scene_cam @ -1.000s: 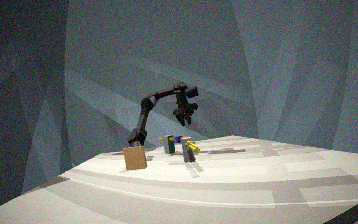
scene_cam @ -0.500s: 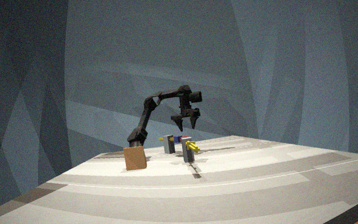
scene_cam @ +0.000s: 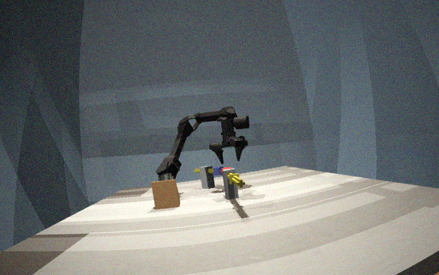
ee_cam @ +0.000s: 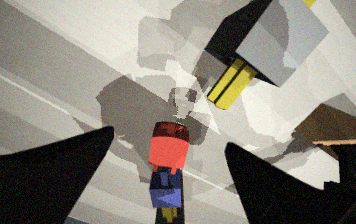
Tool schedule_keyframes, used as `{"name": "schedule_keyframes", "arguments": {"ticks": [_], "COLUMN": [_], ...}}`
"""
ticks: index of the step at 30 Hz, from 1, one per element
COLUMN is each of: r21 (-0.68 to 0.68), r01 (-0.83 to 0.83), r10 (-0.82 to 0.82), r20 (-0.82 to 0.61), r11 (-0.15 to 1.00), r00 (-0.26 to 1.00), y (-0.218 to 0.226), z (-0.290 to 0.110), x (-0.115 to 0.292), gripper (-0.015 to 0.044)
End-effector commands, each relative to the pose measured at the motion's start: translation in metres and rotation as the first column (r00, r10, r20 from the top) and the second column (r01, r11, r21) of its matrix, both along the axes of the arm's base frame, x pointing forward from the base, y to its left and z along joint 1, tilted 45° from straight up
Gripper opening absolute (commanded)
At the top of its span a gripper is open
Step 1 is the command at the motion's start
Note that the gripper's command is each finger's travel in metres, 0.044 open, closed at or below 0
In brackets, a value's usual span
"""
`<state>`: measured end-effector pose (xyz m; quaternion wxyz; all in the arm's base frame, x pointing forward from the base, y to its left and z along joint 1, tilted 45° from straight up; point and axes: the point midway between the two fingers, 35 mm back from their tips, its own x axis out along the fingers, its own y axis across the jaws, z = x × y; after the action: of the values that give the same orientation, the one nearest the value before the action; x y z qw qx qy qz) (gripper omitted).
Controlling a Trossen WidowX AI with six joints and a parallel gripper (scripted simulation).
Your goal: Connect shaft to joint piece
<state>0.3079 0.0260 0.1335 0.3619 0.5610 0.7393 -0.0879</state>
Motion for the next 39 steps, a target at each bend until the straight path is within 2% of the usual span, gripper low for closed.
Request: {"name": "schedule_keyframes", "arguments": {"ticks": [1,11,24,39], "r21": [0.008,0.011,0.012,0.012], "r01": [-0.002,-0.003,-0.002,-0.002], "r10": [0.002,0.003,0.002,0.002], "r20": [-0.016,-0.016,-0.016,-0.016], "r11": [1.0,1.0,1.0,1.0], "r00": [1.0,1.0,1.0,1.0], "y": [0.011,0.041,0.061,0.076], "z": [-0.011,-0.039,-0.021,-0.033], "x": [-0.002,-0.006,-0.019,-0.021], "gripper": [0.044,0.044,0.044,0.044]}}
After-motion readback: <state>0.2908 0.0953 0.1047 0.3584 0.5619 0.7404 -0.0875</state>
